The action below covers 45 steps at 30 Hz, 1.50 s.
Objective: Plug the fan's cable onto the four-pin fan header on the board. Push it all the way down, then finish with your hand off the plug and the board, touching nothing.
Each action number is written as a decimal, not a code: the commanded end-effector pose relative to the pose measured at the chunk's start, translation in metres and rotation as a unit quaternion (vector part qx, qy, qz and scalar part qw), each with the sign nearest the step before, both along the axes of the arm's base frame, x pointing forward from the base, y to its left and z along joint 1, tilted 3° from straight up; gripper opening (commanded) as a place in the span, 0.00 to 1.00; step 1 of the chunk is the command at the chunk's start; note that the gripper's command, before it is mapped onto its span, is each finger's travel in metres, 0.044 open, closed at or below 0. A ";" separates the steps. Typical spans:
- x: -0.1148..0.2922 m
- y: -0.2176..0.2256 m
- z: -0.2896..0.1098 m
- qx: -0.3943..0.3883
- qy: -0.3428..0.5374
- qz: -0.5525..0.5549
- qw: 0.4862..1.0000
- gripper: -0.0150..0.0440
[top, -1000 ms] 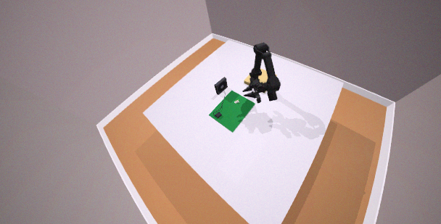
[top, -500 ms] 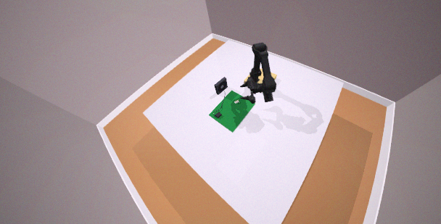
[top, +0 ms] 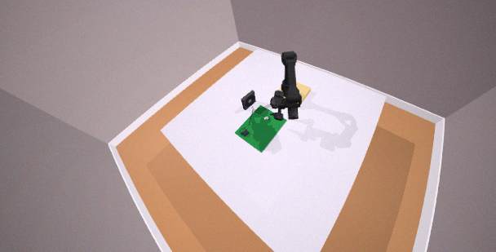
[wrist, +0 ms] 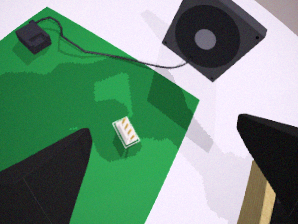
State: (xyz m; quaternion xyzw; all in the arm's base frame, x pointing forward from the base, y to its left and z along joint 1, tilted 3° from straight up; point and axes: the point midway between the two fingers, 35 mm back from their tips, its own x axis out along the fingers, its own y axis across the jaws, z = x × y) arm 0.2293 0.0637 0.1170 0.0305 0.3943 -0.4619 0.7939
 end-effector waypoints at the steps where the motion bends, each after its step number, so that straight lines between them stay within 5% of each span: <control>1: 0.002 0.001 -0.002 0.039 0.032 -0.007 0.999 1.00; 28: 0.033 0.022 0.008 0.351 0.167 0.088 0.917 1.00; 45: 0.030 0.020 0.004 0.341 0.172 0.077 0.921 1.00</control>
